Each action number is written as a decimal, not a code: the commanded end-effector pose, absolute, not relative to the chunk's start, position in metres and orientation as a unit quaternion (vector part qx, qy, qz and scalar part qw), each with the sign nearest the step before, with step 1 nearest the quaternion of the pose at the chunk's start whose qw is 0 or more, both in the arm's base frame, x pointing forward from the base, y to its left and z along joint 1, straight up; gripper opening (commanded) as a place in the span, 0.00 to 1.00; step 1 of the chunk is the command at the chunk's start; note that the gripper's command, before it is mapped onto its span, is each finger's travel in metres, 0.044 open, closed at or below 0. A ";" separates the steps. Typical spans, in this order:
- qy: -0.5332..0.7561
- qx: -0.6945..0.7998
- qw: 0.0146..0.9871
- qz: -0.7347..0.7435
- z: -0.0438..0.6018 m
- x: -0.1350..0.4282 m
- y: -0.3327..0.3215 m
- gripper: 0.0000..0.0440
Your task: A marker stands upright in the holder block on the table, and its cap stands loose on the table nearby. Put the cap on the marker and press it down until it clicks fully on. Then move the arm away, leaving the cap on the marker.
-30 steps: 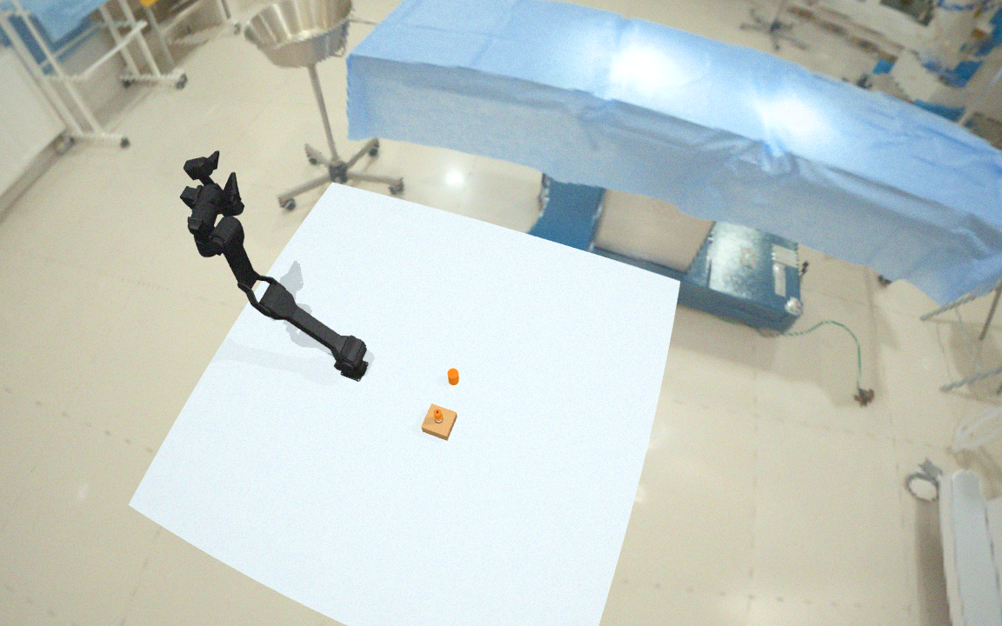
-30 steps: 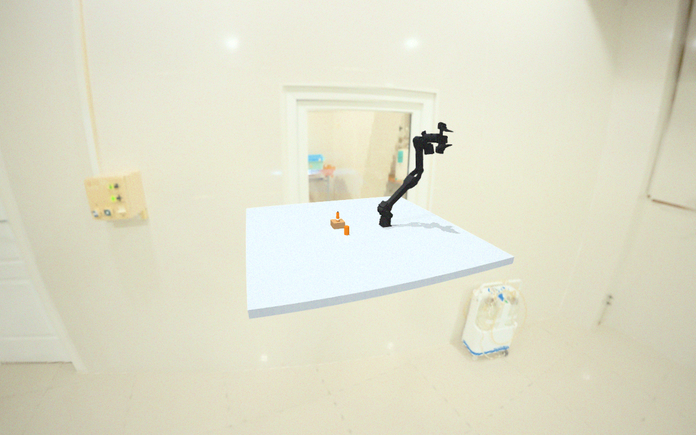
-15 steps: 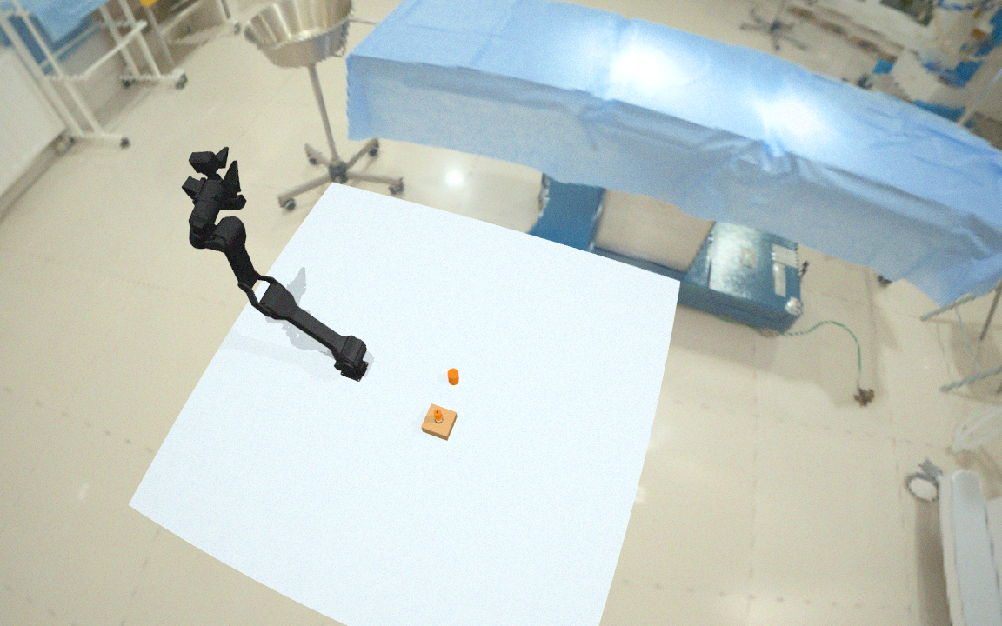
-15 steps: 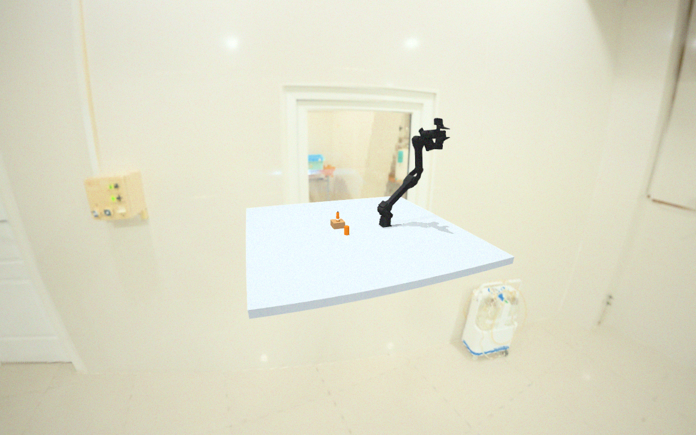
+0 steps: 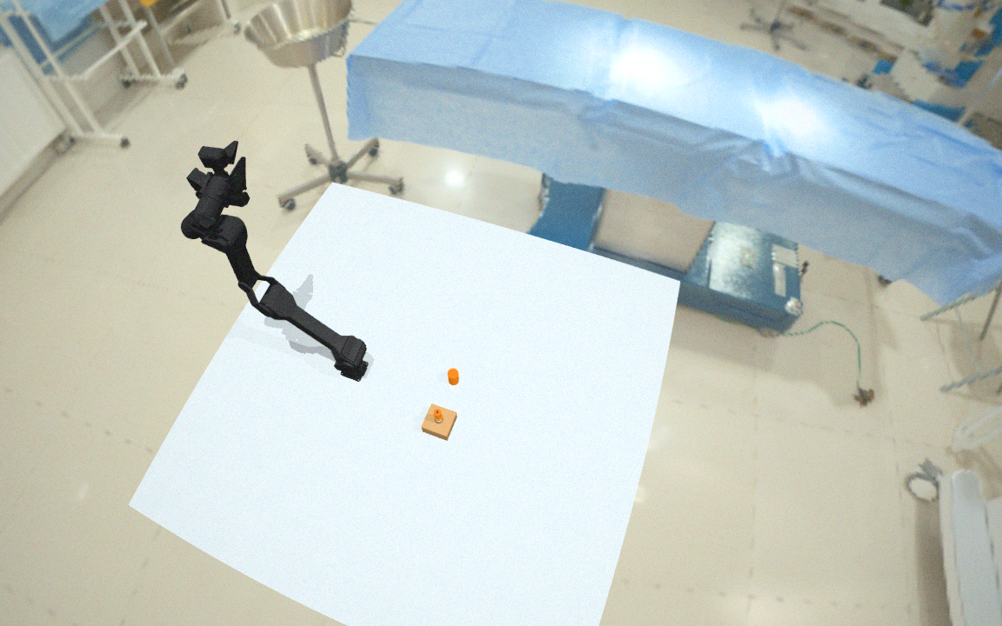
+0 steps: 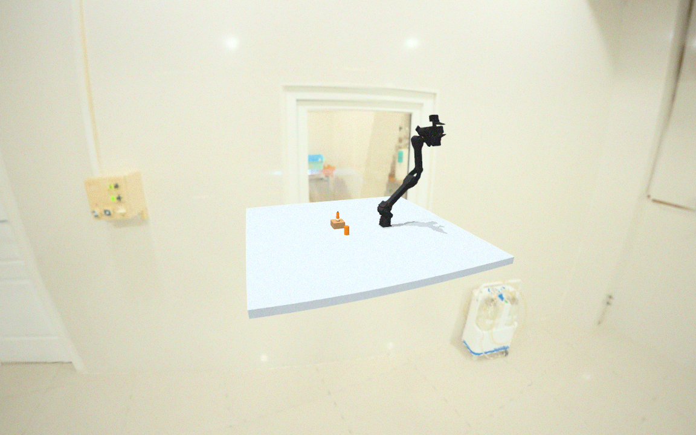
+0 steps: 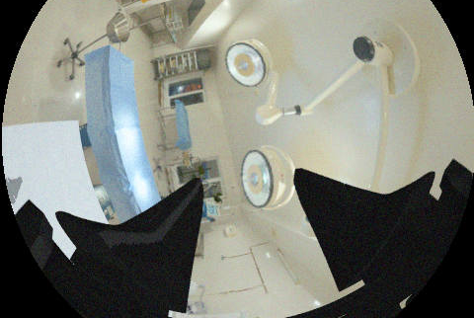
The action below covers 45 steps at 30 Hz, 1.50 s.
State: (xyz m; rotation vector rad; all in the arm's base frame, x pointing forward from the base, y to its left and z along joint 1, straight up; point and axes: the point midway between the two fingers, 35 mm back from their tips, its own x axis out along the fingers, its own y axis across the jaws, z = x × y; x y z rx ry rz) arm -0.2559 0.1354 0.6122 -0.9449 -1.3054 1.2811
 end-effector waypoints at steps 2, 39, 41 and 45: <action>-0.526 -0.391 0.529 0.540 0.616 -0.243 0.136 0.63; -0.423 -0.340 0.585 0.603 0.625 -0.157 0.135 0.71; -0.418 -0.337 0.586 0.607 0.625 -0.152 0.135 0.71; -0.408 -0.329 0.590 0.614 0.624 -0.142 0.135 0.72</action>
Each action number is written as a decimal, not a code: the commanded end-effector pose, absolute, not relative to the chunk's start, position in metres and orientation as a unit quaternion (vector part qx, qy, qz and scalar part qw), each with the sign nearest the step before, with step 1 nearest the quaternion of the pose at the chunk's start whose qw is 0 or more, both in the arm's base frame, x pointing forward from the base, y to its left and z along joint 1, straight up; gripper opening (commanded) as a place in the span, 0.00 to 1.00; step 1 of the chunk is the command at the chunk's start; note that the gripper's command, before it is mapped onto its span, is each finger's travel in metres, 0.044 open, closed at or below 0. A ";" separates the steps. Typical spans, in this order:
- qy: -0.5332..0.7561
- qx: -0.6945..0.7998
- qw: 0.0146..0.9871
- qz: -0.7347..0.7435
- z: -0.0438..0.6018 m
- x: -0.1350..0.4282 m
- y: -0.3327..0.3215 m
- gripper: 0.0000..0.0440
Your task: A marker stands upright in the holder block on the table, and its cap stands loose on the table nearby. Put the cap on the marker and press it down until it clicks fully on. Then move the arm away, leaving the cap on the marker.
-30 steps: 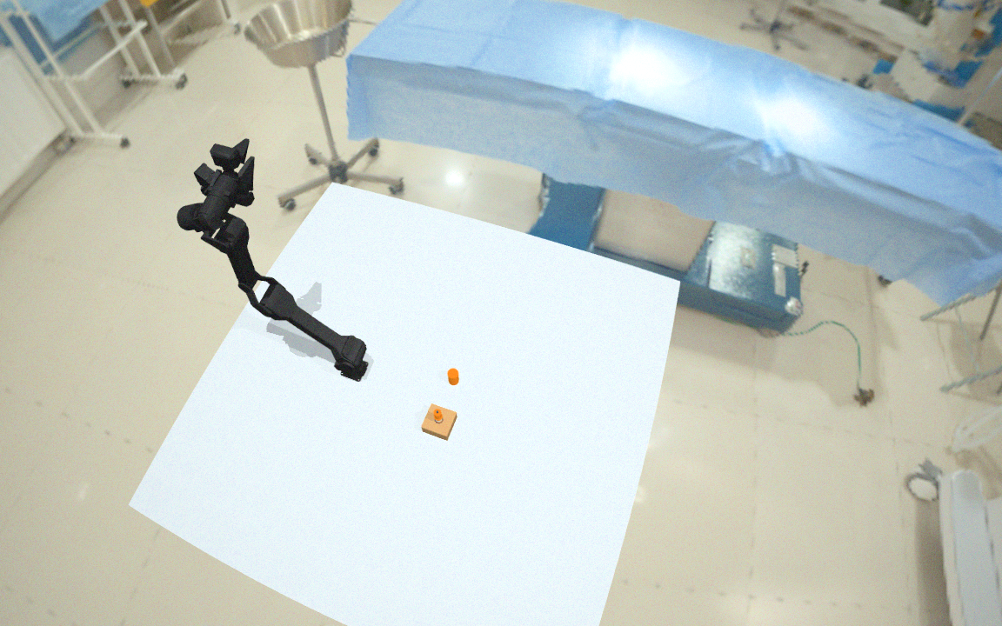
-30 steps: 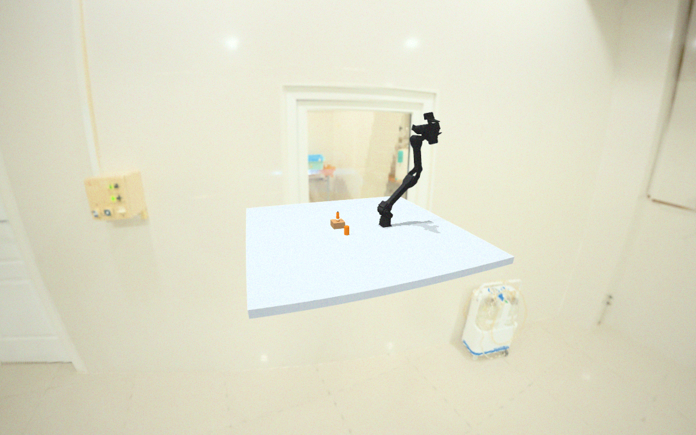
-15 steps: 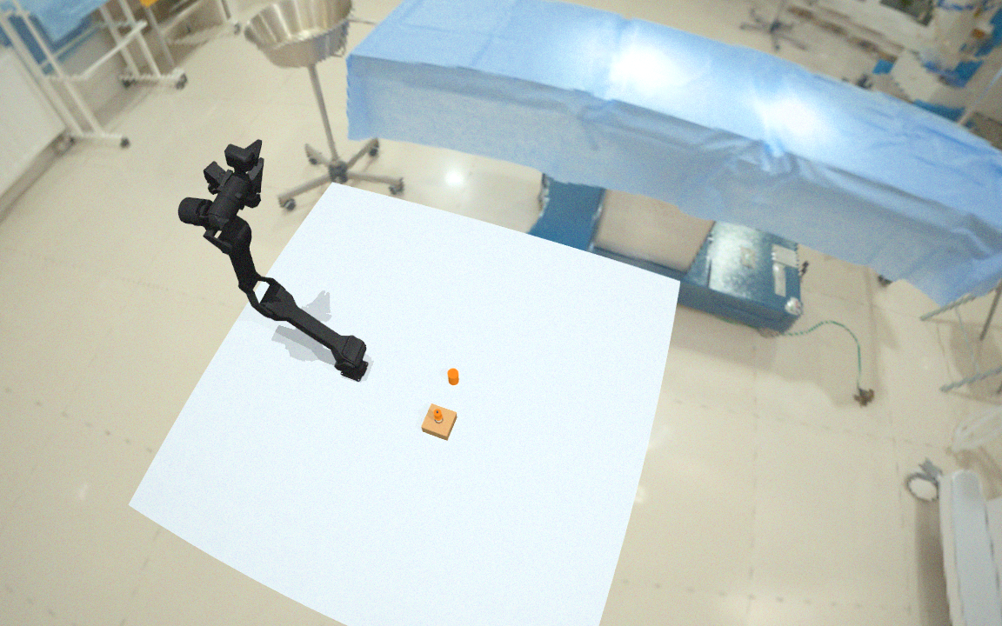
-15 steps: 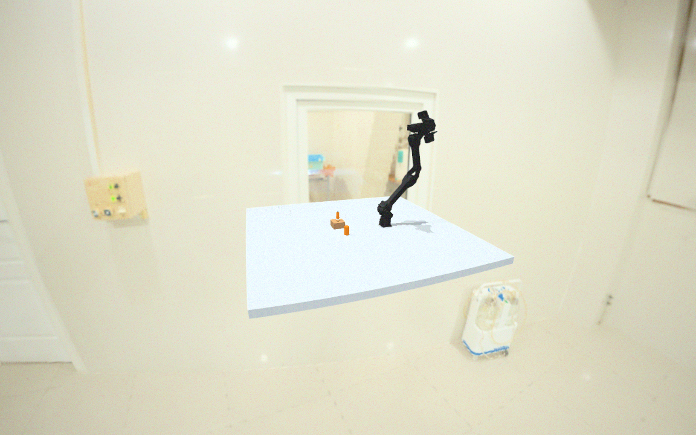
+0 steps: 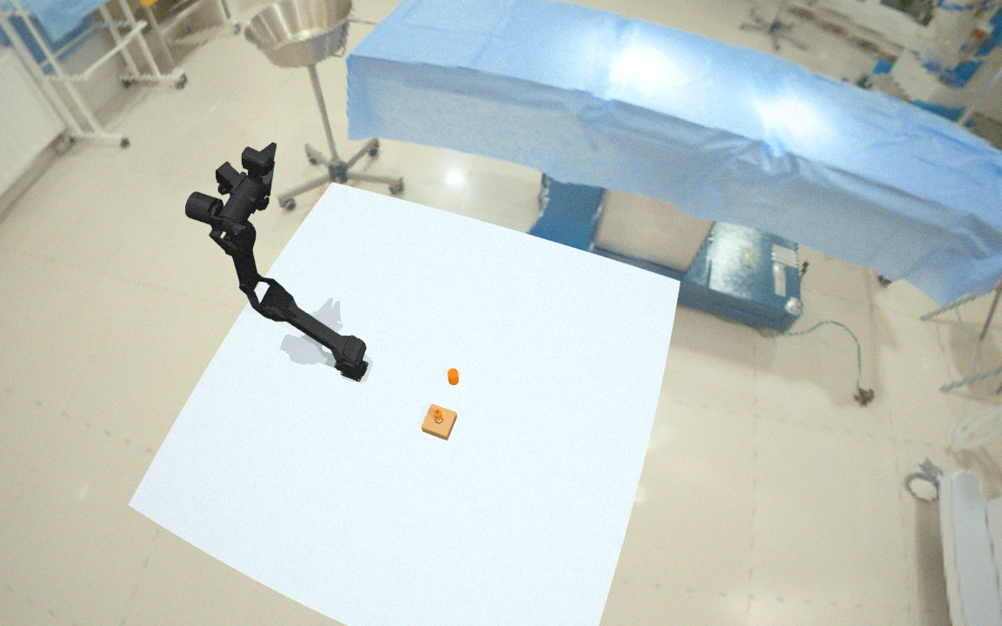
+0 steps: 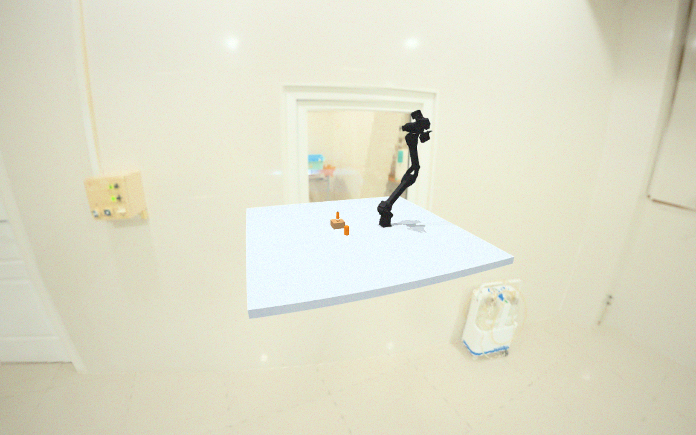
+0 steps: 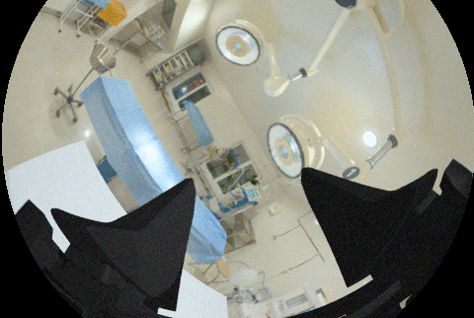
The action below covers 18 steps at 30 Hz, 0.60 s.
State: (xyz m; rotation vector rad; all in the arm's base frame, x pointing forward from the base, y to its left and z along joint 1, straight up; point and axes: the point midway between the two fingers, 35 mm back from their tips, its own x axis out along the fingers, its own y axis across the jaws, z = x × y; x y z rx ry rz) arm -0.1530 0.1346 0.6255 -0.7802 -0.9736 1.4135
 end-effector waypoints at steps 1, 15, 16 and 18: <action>-0.406 -0.327 0.591 0.616 0.624 -0.140 0.135 0.72; -0.371 -0.298 0.602 0.641 0.618 -0.104 0.137 0.72; -0.368 -0.296 0.603 0.643 0.618 -0.102 0.137 0.72; -0.363 -0.292 0.605 0.646 0.617 -0.097 0.138 0.72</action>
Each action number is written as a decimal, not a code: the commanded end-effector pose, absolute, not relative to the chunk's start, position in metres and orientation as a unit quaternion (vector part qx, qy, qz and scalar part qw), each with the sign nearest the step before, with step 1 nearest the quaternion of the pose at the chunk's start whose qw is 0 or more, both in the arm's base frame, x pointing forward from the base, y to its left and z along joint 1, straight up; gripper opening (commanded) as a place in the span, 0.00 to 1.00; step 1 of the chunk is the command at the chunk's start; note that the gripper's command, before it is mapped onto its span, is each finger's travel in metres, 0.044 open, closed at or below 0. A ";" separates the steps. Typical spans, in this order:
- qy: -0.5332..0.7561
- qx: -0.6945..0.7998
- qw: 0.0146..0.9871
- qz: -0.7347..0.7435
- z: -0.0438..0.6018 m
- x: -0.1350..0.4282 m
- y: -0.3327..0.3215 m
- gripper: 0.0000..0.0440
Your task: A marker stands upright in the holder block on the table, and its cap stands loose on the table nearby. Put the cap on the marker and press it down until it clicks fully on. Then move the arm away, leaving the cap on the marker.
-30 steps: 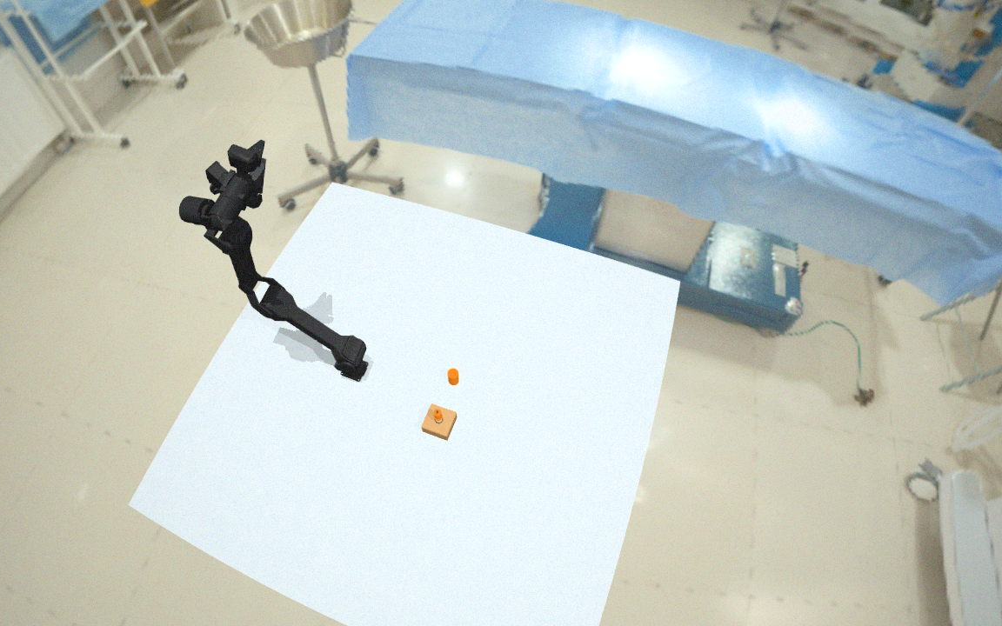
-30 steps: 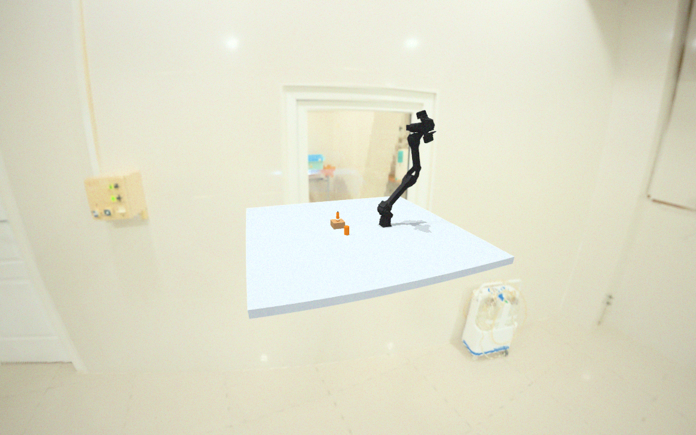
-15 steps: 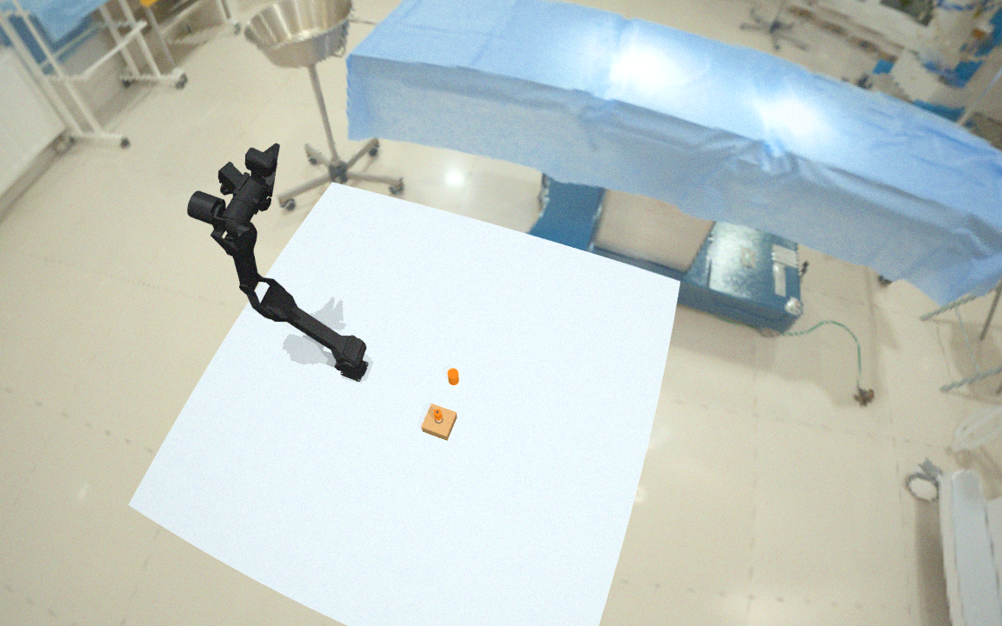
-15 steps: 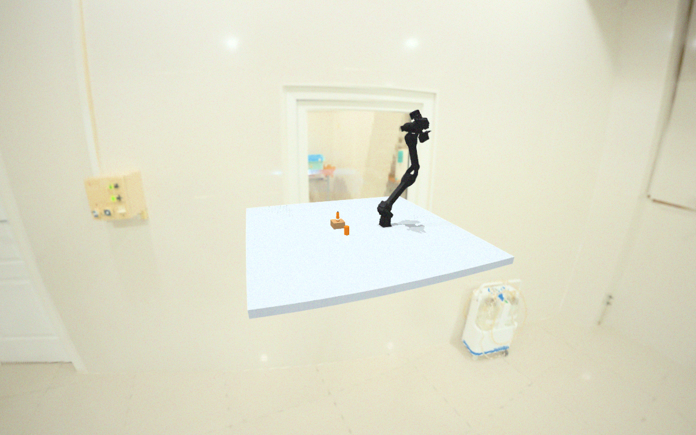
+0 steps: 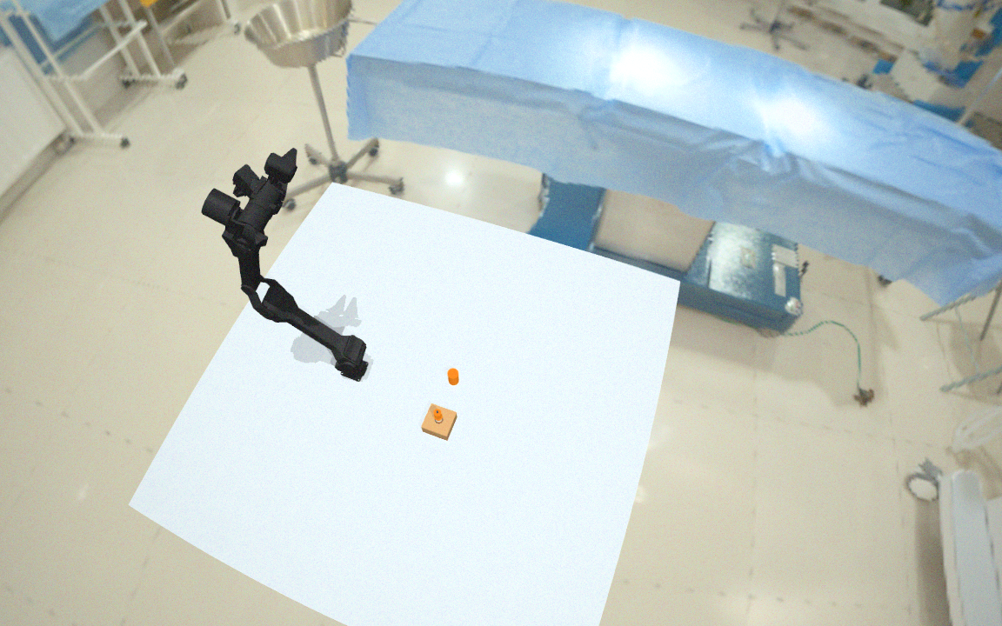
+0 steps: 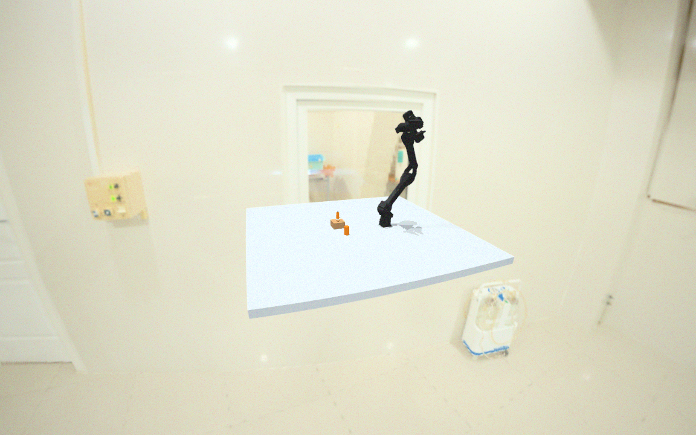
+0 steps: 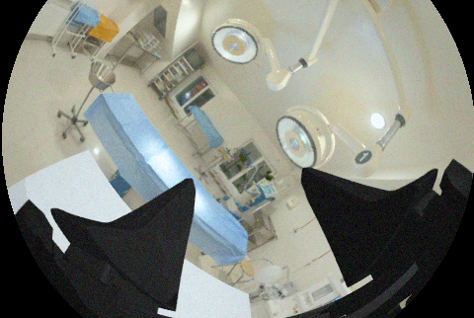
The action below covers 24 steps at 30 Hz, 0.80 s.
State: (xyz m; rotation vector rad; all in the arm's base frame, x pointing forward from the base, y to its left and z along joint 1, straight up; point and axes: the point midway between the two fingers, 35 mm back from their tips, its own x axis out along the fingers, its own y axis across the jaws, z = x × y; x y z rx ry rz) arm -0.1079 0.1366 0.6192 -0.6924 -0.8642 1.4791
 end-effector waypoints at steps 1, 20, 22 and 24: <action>-0.360 -0.290 0.605 0.648 0.616 -0.094 0.138 0.72; -0.307 -0.247 0.621 0.678 0.600 -0.046 0.144 0.72; -0.300 -0.242 0.622 0.681 0.598 -0.041 0.145 0.72; -0.294 -0.238 0.624 0.684 0.595 -0.036 0.146 0.71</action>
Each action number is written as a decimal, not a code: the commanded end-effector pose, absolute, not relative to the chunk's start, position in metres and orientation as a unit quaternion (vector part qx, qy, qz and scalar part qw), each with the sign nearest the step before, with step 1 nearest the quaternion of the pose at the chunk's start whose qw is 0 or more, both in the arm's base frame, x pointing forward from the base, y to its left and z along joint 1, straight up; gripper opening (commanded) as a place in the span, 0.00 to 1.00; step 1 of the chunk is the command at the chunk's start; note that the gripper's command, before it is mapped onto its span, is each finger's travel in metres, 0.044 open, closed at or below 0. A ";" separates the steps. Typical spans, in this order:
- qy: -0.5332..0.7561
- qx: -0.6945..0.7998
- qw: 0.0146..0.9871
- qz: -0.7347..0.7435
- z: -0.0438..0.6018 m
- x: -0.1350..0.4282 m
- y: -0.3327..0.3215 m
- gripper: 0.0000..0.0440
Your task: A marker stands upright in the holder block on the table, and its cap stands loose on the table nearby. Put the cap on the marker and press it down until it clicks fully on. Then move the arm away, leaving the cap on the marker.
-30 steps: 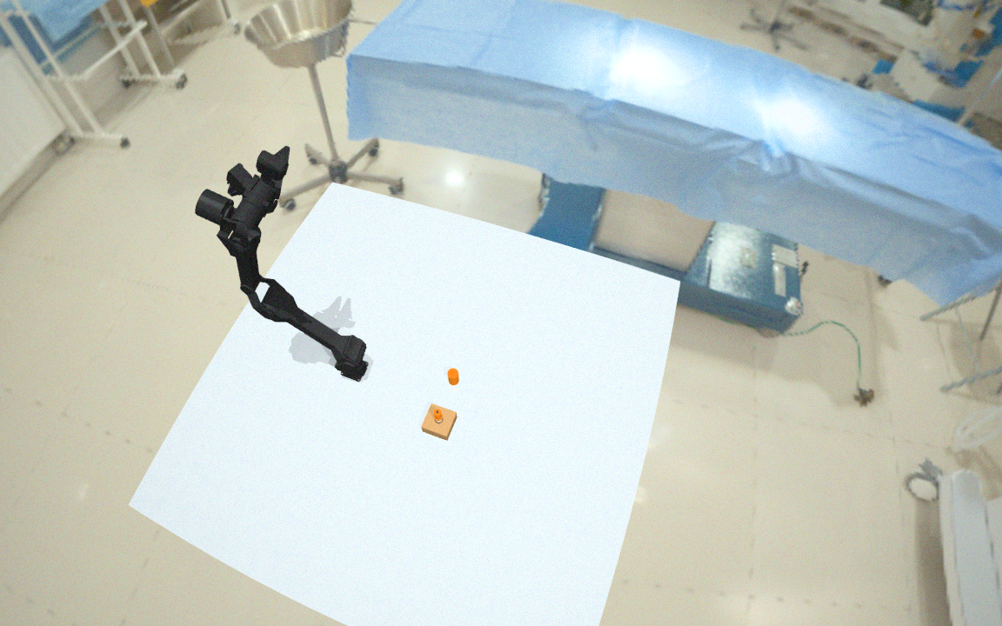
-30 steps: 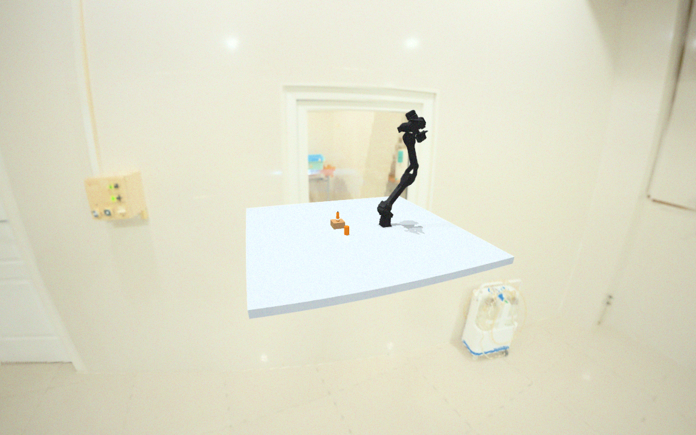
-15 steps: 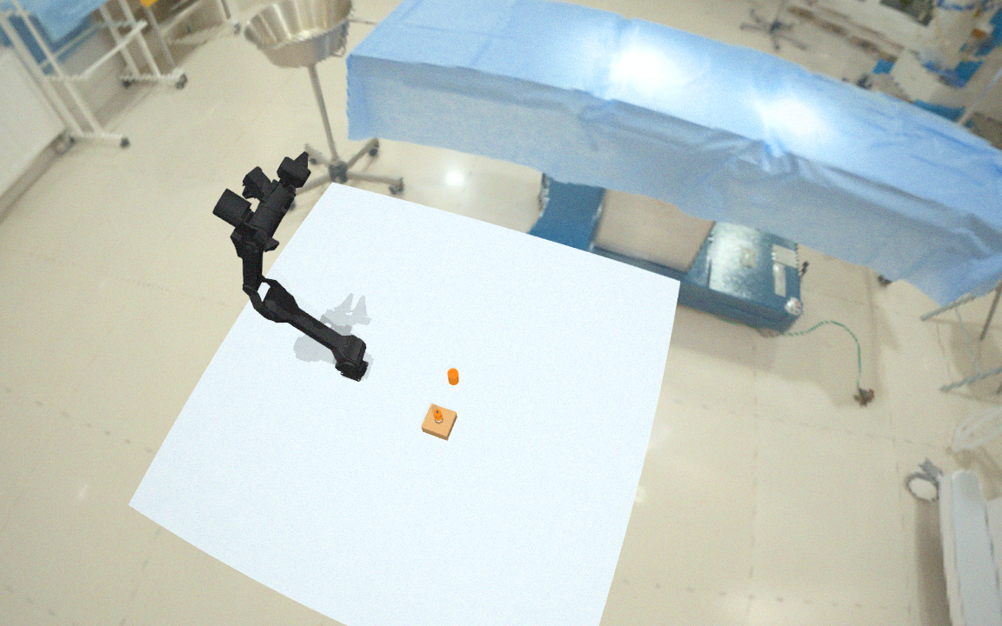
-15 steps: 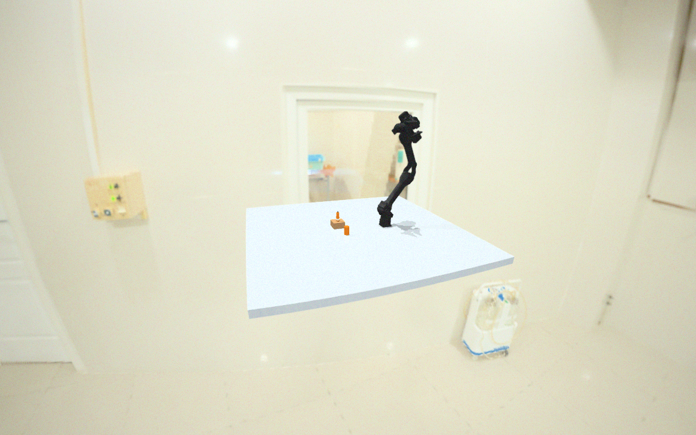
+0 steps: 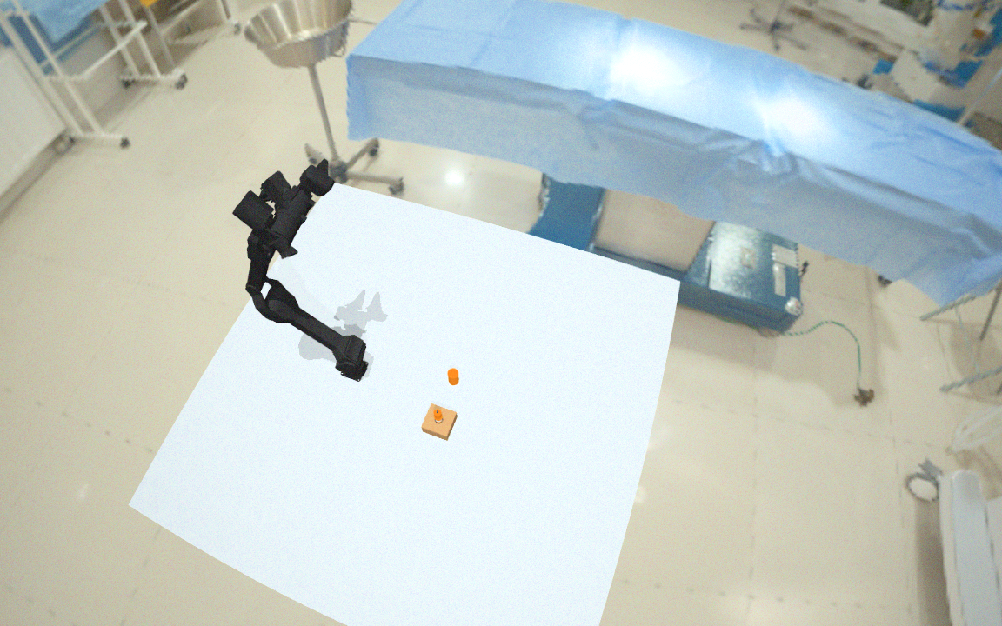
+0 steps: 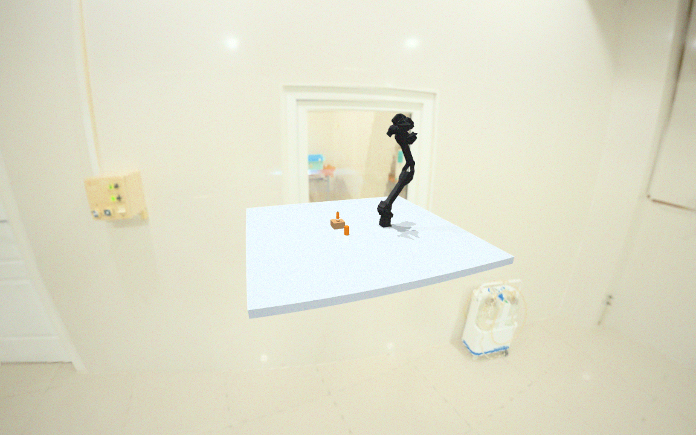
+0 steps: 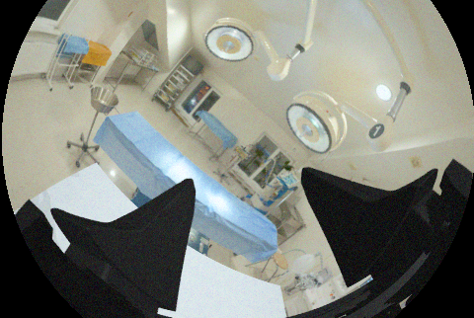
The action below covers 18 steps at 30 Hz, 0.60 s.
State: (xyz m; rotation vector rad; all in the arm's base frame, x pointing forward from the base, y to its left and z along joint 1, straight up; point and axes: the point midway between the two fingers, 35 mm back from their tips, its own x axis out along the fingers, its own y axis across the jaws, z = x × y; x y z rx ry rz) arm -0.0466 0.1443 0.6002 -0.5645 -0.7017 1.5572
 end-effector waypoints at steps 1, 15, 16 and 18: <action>-0.290 -0.235 0.625 0.686 0.594 -0.034 0.146 0.71; -0.239 -0.200 0.637 0.705 0.575 -0.001 0.152 0.70; -0.235 -0.198 0.638 0.706 0.574 0.001 0.153 0.70; -0.229 -0.194 0.639 0.708 0.571 0.005 0.154 0.71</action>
